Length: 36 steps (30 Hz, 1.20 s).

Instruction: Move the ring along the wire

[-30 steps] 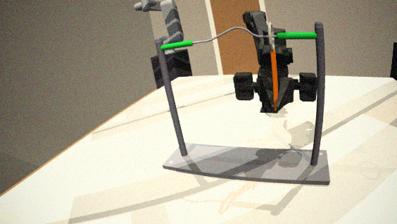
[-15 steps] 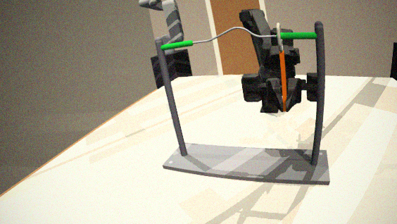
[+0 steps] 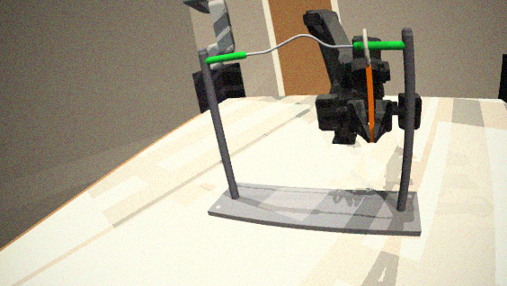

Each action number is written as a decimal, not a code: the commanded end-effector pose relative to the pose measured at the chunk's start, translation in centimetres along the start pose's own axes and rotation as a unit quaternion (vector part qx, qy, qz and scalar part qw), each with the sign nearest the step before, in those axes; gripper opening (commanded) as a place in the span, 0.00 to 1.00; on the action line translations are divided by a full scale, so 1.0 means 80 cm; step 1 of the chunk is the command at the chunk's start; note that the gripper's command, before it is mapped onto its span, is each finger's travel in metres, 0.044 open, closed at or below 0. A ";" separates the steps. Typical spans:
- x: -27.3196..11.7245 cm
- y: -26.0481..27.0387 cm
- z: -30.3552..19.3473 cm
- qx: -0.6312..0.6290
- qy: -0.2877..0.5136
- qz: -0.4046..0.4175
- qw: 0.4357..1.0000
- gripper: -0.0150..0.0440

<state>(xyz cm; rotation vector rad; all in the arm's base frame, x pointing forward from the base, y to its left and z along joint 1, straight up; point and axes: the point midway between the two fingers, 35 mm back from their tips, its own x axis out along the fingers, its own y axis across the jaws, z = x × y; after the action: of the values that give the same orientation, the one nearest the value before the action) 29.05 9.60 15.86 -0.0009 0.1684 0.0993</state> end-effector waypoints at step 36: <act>0.004 0.002 -0.016 0.001 -0.002 0.000 1.000 0.18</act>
<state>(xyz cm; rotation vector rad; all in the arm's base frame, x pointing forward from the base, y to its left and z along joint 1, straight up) 29.17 9.76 14.57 0.0014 0.1653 0.1000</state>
